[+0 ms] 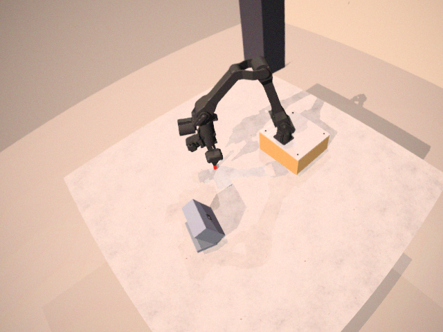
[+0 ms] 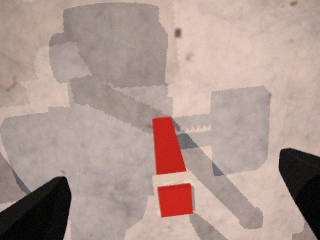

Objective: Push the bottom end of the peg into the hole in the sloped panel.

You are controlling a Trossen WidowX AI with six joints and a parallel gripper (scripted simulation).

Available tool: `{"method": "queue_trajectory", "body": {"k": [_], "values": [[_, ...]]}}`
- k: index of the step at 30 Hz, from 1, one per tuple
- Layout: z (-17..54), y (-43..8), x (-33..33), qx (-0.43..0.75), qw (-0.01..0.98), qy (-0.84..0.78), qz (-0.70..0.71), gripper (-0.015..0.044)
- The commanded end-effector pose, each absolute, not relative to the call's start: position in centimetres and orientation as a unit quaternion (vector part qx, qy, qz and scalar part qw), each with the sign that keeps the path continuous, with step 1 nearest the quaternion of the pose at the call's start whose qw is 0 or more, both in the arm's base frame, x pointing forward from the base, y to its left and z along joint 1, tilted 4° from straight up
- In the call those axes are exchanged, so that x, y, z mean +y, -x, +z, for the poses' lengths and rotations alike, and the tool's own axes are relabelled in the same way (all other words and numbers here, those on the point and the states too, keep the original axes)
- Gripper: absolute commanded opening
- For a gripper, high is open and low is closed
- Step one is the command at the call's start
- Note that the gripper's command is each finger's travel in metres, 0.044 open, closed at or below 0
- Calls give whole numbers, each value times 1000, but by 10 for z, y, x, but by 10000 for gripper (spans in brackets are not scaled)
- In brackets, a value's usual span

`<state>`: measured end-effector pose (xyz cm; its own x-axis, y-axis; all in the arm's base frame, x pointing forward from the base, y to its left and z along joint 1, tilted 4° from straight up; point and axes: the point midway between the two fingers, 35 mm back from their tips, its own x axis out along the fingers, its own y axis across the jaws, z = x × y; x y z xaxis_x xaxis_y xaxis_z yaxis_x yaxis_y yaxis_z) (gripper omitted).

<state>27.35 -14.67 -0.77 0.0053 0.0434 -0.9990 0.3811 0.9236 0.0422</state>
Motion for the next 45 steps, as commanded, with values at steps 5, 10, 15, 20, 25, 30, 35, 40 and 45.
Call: {"method": "queue_trajectory", "body": {"k": [5,10,15,20,25,30,35,40,45], "values": [[-23,-271,-144,698,688,-157,-120,440],[-31,-270,-143,698,688,-157,-120,440],[-38,-270,-142,698,688,-157,-120,440],[-35,-271,-144,696,691,-153,-121,414],[-35,-271,-144,696,691,-153,-121,282],[-35,-271,-144,696,691,-153,-121,151],[-35,-271,-144,696,691,-153,-121,40],[-35,-271,-144,696,691,-153,-121,6],[-26,-272,-145,697,690,-154,-121,0]]}}
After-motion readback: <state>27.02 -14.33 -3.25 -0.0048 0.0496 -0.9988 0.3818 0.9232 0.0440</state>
